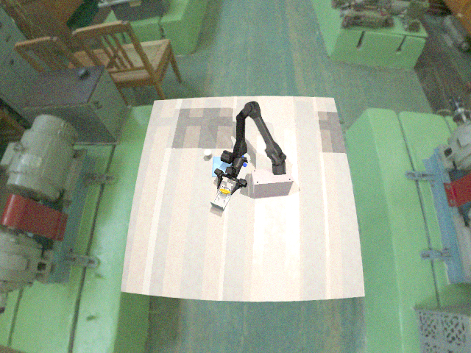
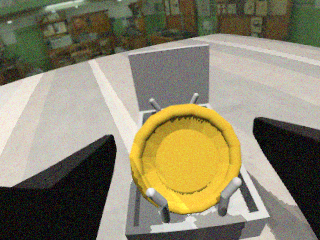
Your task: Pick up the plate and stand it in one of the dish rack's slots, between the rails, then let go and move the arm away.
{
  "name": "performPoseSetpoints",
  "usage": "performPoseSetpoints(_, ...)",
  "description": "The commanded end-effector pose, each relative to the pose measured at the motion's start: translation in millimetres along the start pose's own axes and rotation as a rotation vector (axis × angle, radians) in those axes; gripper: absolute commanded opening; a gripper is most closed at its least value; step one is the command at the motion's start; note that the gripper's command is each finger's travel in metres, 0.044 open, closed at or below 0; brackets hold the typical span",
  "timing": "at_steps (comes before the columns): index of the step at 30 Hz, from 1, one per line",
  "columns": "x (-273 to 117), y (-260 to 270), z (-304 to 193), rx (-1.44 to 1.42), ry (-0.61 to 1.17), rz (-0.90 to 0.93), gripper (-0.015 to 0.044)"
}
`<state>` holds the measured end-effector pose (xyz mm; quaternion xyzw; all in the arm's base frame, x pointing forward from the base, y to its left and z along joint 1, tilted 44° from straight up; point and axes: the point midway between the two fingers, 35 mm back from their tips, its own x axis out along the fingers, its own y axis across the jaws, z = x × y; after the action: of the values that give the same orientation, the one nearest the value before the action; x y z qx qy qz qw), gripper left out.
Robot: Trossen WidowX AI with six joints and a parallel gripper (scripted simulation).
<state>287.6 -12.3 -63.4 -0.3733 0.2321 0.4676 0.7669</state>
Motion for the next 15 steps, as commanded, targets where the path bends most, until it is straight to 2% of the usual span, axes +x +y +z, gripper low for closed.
performPoseSetpoints(1, -1, -2, 8, -0.001, 0.001, 0.001, 0.0400)
performPoseSetpoints(10, -16, -7, 110, -0.004, -0.018, 0.000, 0.0400)
performPoseSetpoints(15, -16, -9, 117, 0.002, -0.020, 0.000, 0.0400)
